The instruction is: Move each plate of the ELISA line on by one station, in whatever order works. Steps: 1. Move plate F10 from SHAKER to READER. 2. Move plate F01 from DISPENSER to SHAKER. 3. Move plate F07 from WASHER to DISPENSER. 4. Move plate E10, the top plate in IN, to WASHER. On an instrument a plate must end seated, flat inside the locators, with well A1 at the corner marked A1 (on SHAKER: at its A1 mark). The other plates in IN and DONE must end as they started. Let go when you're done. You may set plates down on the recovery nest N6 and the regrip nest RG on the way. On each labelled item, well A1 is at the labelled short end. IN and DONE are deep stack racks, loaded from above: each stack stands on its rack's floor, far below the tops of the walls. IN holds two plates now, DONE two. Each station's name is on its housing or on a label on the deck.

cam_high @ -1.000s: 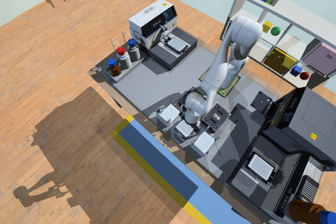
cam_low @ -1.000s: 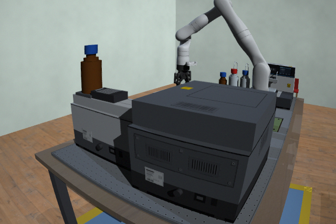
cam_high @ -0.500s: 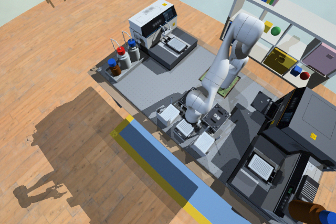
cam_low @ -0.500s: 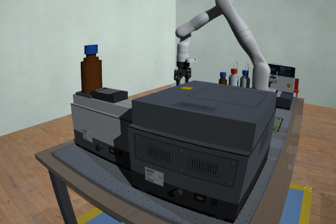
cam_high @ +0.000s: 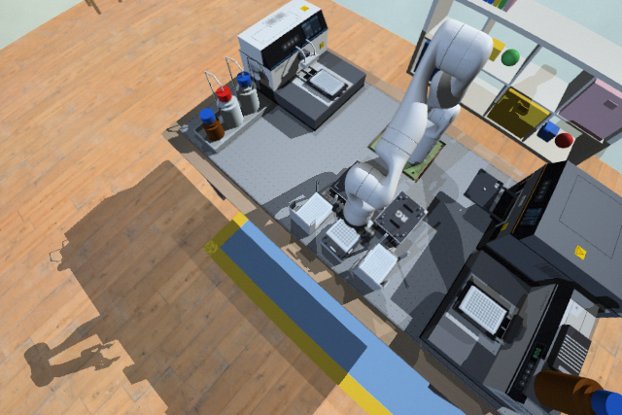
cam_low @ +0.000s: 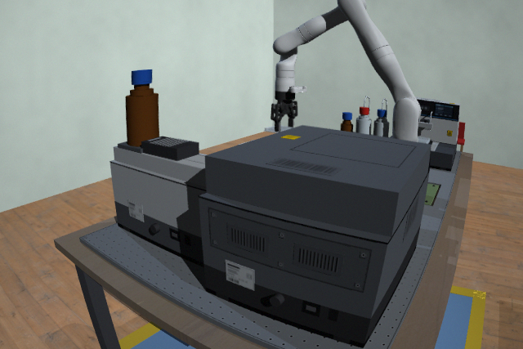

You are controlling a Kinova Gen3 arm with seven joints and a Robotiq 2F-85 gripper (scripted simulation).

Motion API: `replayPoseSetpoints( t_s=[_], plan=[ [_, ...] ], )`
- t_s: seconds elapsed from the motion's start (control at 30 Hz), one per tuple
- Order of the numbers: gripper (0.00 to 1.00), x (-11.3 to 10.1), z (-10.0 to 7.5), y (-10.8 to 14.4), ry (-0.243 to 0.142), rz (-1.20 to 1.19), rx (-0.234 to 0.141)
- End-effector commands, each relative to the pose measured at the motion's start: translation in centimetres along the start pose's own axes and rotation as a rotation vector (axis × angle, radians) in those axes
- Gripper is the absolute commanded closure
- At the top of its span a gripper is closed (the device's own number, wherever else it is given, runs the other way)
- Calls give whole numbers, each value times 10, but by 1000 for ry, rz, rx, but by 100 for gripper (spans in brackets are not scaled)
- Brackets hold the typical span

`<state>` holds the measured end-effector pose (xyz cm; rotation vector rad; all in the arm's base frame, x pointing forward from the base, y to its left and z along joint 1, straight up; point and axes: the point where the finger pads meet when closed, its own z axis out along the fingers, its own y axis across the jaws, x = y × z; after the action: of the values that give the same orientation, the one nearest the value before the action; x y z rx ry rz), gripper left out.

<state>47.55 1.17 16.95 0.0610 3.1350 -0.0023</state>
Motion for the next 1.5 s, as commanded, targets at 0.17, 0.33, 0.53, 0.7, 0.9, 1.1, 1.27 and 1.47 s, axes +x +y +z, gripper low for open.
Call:
replayPoseSetpoints(
  t_s=[0.17,0.33,0.53,0.7,0.9,1.1,1.27,1.47],
  plan=[
    [6,-1,-10,0,-2,0,0],
    [6,-1,-16,0,-2,0,0],
    [6,-1,-24,0,-2,0,0],
    [6,-1,-28,0,-2,0,0],
    [6,-1,-36,0,-2,0,0],
    [6,-1,-44,0,-2,0,0],
    [6,-1,-48,0,-2,0,0],
    [6,0,-55,0,-2,0,0]
  ],
)
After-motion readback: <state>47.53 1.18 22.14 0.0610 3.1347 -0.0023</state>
